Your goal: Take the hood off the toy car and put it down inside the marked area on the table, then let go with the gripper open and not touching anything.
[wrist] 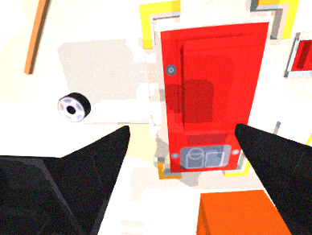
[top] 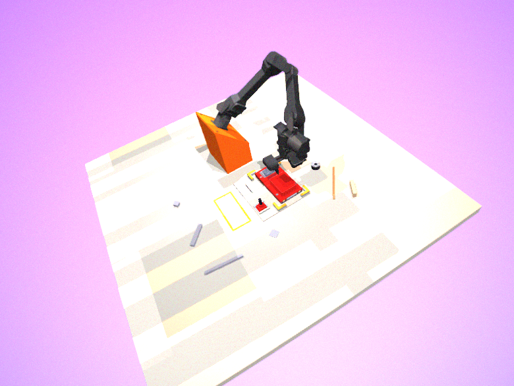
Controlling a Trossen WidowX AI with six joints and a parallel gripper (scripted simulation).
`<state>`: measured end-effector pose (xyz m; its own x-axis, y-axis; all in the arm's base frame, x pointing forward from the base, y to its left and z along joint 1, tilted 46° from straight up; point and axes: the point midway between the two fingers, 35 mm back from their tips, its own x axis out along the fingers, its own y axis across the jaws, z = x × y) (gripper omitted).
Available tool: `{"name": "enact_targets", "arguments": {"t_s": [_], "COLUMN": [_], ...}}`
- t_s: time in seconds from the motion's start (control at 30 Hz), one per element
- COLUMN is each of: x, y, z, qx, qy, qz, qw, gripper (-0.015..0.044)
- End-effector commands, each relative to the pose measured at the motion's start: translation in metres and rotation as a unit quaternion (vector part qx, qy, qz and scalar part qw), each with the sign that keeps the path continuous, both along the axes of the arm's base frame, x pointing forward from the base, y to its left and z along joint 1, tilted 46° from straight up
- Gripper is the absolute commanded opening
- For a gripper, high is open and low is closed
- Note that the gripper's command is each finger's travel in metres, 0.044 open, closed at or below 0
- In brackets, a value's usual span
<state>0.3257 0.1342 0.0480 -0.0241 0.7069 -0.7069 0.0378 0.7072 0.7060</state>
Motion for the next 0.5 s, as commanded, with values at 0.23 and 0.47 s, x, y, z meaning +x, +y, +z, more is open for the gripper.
{"name": "enact_targets", "arguments": {"t_s": [0.23, 0.47], "x": [0.0177, 0.0182], "y": [-0.0458, -0.0426], "z": [-0.0139, -0.0172], "qx": [0.006, 0.006], "qy": [-0.032, -0.032], "qz": [0.001, 0.001], "qw": [0.999, 0.999], "gripper": [0.044, 0.044]}}
